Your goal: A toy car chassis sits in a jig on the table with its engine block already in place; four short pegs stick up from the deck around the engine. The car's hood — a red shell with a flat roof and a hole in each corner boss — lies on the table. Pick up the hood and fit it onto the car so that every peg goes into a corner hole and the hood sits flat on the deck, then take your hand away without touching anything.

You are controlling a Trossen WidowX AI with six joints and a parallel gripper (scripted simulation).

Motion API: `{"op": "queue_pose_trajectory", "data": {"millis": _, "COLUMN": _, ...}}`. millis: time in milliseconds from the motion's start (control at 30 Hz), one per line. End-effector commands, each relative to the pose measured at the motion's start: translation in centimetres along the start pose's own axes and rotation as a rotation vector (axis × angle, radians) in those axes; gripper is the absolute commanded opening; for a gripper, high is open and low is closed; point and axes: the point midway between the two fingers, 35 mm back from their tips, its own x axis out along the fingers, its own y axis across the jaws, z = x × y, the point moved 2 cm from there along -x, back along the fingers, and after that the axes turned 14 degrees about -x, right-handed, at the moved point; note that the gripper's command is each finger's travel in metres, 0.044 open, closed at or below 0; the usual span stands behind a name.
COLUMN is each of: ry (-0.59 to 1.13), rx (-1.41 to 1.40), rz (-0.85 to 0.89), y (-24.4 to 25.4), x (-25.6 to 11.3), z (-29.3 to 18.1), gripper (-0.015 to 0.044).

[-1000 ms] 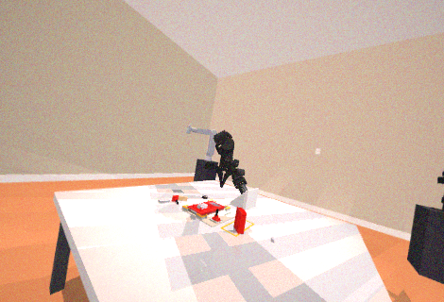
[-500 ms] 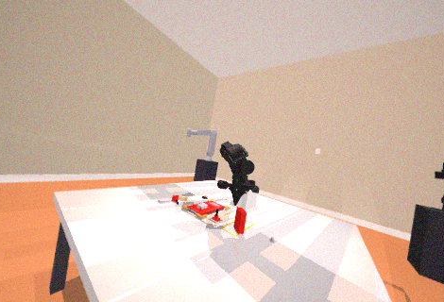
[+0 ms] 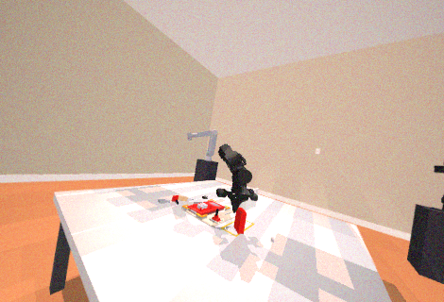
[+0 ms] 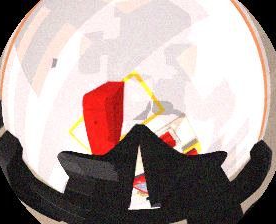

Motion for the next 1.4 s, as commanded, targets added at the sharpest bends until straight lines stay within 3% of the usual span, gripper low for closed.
{"op": "queue_pose_trajectory", "data": {"millis": 0, "ry": 0.003, "rx": -0.008, "rz": -0.003, "y": 0.5, "x": 0.1, "z": 0.1, "gripper": 0.0}}
{"op": "queue_pose_trajectory", "data": {"millis": 1367, "ry": 0.0, "rx": -0.009, "rz": 0.0, "y": 5.5, "x": 0.0, "z": 1.5, "gripper": 0.0}}
